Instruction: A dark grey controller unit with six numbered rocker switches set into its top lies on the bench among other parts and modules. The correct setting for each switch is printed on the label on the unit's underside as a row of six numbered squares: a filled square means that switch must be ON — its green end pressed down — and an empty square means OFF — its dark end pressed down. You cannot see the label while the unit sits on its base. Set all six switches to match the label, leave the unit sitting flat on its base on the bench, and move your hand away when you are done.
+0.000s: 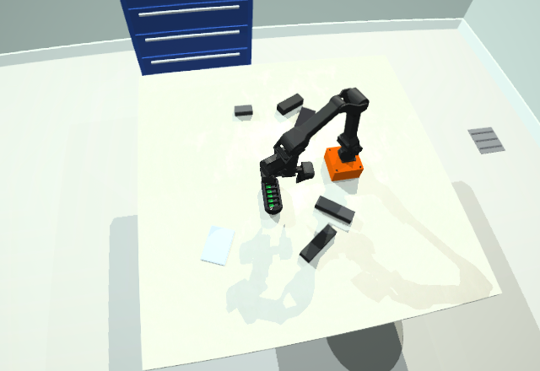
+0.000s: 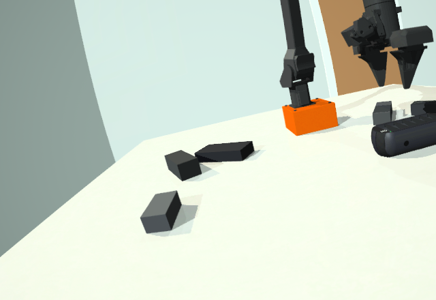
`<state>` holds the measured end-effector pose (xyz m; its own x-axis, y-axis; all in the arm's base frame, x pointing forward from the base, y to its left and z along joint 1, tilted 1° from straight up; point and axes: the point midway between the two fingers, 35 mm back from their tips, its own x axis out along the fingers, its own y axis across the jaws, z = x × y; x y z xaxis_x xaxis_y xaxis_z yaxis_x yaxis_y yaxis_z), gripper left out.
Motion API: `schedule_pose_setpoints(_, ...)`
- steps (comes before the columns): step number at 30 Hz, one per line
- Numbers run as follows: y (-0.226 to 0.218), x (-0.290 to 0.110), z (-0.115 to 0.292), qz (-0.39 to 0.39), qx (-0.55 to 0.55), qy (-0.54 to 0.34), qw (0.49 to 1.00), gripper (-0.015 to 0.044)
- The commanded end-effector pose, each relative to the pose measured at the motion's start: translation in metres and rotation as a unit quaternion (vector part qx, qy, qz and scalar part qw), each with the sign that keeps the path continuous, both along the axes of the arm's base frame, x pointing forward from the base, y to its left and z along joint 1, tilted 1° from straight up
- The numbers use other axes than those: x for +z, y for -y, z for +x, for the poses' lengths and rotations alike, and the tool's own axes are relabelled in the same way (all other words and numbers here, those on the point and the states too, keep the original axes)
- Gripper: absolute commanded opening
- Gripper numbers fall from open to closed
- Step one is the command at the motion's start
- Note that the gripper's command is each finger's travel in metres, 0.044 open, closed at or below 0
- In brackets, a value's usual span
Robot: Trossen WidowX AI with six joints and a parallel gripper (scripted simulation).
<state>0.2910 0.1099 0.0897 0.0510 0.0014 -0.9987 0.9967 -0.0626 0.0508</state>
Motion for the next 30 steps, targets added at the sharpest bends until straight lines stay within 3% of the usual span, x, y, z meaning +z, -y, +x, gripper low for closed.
schedule_pose_setpoints(1,0.001,0.0,0.005,-0.001,0.0,-0.006,1.0,0.0387)
schedule_pose_setpoints(16,0.057,-0.042,0.103,0.007,-0.002,-0.139,0.99,0.0)
schedule_pose_setpoints(30,0.058,-0.047,0.104,0.008,-0.002,-0.141,0.99,0.0)
